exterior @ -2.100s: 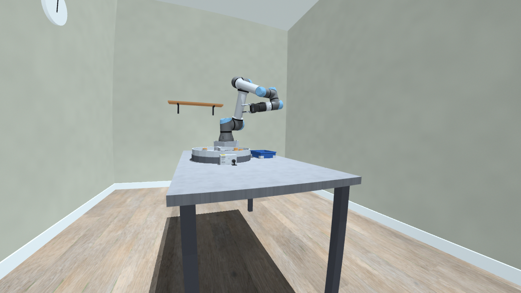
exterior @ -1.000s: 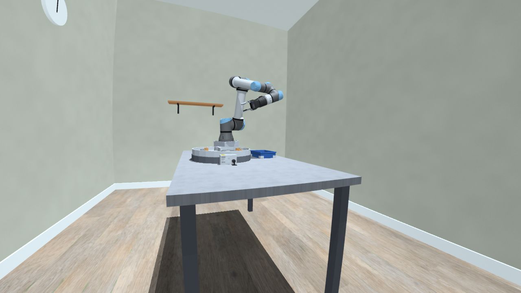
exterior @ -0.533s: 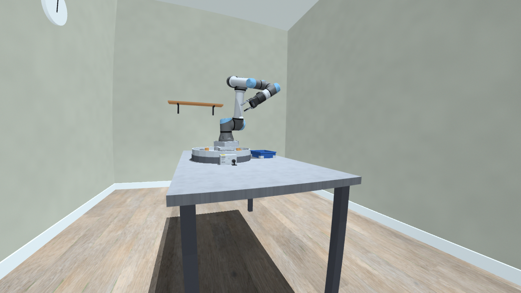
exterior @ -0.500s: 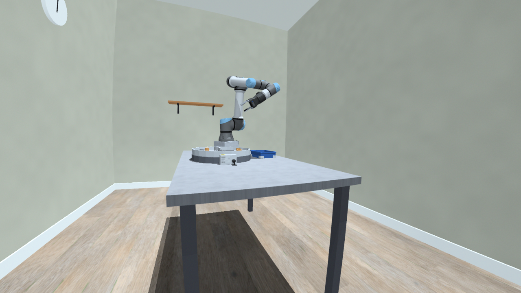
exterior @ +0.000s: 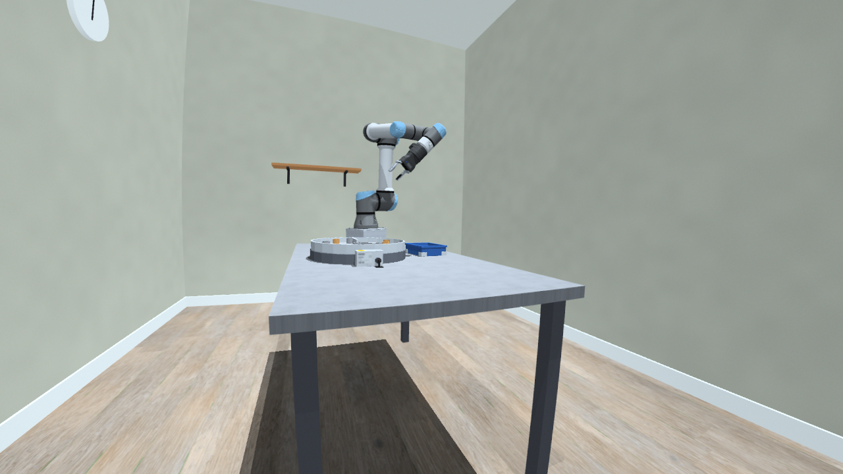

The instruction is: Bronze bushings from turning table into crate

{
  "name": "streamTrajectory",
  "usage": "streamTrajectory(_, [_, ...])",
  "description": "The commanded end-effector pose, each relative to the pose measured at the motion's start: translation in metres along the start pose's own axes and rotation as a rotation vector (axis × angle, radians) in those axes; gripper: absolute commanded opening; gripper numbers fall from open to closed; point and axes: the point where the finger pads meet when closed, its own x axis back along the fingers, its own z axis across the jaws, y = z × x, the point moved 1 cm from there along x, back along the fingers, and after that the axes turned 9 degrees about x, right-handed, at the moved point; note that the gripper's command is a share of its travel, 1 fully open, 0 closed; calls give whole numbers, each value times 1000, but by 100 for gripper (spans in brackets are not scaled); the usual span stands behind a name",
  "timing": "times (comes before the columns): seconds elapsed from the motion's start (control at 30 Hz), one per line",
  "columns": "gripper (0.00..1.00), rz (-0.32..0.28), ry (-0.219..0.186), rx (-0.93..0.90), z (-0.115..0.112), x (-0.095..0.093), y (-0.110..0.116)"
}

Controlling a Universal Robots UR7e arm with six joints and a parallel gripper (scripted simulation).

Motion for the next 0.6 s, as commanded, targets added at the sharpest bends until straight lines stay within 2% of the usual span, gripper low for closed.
streamTrajectory(0.0, [100, -17, 36, 3, 0, -1, -2])
streamTrajectory(0.23, [100, -17, 36, 3, 0, -1, -2])
streamTrajectory(0.4, [100, -122, 241, 2, -2, -1, -3])
streamTrajectory(0.57, [100, -122, 241, 2, -2, -1, -3])
